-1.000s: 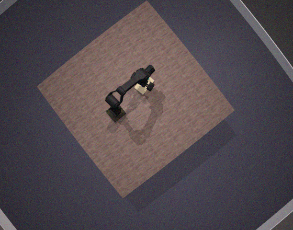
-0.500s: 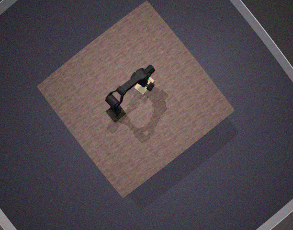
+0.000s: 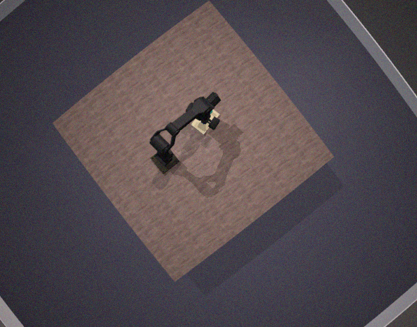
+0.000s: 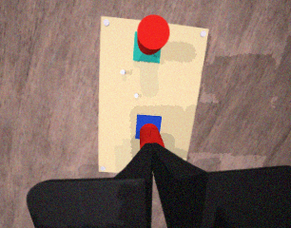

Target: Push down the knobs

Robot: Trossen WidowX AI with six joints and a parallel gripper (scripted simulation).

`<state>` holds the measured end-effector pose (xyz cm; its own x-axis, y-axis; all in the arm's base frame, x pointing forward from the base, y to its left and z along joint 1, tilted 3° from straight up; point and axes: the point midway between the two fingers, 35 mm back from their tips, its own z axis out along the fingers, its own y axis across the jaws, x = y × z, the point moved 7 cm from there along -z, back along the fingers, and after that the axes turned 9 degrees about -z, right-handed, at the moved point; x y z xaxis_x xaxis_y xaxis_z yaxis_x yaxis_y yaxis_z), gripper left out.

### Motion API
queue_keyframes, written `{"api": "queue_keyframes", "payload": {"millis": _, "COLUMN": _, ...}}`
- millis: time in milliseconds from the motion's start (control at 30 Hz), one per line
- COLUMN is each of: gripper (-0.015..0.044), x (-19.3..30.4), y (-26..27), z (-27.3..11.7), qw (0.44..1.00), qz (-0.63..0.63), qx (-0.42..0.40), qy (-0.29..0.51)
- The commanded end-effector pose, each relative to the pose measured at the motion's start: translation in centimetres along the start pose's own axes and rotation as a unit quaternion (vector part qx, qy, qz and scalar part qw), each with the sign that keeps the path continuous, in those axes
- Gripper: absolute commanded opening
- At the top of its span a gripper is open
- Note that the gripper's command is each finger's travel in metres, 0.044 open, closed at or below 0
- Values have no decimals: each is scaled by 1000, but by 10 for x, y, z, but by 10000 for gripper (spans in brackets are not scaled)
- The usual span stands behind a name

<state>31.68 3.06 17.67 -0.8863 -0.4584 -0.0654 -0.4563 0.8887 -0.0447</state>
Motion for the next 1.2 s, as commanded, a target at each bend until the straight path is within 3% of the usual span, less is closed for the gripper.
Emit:
{"api": "queue_keyframes", "payload": {"millis": 0, "gripper": 0, "x": 0, "y": -1, "z": 1, "qw": 1000, "qz": 2, "qx": 3, "qy": 2}}
{"api": "queue_keyframes", "payload": {"millis": 1167, "gripper": 0, "x": 0, "y": -1, "z": 7, "qw": 1000, "qz": 2, "qx": 3, "qy": 2}}
